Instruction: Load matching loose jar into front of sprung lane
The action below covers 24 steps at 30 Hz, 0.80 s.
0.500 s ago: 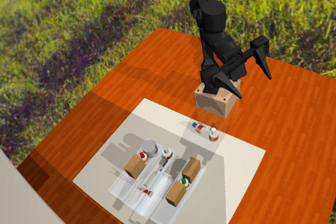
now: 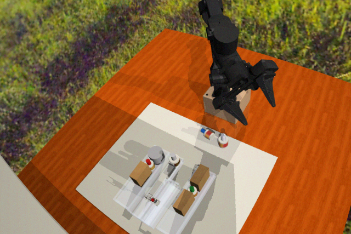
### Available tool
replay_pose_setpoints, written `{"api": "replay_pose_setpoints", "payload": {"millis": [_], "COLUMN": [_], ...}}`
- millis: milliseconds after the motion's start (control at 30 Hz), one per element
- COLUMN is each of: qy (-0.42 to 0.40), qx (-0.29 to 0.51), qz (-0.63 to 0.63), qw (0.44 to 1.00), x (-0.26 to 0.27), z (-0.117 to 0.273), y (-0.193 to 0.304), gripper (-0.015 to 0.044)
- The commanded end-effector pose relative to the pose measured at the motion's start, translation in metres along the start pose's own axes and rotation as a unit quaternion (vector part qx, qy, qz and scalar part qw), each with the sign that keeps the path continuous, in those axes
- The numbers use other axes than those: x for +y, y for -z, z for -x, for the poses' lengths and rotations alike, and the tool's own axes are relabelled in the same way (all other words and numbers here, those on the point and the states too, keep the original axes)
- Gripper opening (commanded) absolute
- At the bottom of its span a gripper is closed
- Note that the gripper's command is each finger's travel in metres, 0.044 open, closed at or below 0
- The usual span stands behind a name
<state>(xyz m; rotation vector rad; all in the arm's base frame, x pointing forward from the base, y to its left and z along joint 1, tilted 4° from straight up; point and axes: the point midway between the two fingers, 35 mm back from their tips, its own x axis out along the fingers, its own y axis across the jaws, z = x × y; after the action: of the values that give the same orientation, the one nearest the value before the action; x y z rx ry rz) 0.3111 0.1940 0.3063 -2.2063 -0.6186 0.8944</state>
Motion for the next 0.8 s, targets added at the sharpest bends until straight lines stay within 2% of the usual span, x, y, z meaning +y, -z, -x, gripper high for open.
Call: {"api": "replay_pose_setpoints", "payload": {"millis": [0,367,767], "qy": [-0.117,-0.223,-0.316], "qx": [-0.022,0.017,0.123], "qz": [-0.301,-0.553,-0.755], "qw": [0.946,0.802,0.561], "x": [0.066,0.120,0.177], "z": [-0.020,-0.025,-0.015], "y": [-0.036,-0.071,-0.113], "gripper": [0.0440,0.0440,0.0440]}}
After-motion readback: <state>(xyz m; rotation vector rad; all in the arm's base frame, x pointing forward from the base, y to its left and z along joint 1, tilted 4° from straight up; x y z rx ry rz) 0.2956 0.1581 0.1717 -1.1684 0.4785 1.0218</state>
